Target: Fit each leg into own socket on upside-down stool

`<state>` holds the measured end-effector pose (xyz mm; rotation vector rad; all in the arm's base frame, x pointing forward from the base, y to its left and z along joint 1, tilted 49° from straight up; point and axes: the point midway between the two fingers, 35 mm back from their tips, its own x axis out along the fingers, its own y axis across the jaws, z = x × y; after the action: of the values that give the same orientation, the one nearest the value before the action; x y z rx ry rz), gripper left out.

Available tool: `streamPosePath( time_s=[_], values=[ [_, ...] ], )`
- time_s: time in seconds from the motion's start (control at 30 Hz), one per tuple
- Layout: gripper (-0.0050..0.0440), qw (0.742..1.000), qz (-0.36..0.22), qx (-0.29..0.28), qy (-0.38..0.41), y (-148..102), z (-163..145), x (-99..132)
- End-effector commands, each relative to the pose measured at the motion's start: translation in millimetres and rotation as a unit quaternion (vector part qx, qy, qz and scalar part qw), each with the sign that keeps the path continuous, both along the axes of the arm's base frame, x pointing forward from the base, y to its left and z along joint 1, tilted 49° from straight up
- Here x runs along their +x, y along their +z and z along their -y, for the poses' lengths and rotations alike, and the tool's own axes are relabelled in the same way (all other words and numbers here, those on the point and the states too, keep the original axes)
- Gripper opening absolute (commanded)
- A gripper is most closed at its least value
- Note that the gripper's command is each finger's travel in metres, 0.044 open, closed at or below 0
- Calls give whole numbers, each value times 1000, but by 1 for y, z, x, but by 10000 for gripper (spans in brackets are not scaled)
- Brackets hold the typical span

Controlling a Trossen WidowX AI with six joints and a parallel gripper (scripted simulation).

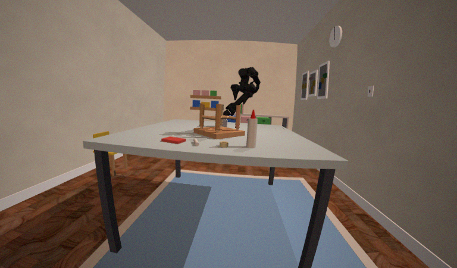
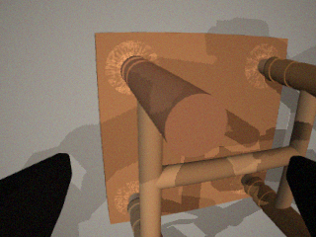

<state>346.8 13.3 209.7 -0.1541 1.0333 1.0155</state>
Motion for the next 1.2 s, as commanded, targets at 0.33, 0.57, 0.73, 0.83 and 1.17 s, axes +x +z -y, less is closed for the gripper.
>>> streamPosePath(
  time_s=[0.33, 0.57, 0.73, 0.83, 1.17],
  values=[
    [296, 1000, -3, 1, -19, 12, 14, 2],
    [176, 1000, -3, 1, -19, 12, 14, 2],
    [56, 1000, -3, 1, -19, 12, 14, 2],
    [0, 1000, -3, 1, -19, 12, 14, 2],
    [0, 1000, -2, 0, -19, 11, 15, 7]
  ],
)
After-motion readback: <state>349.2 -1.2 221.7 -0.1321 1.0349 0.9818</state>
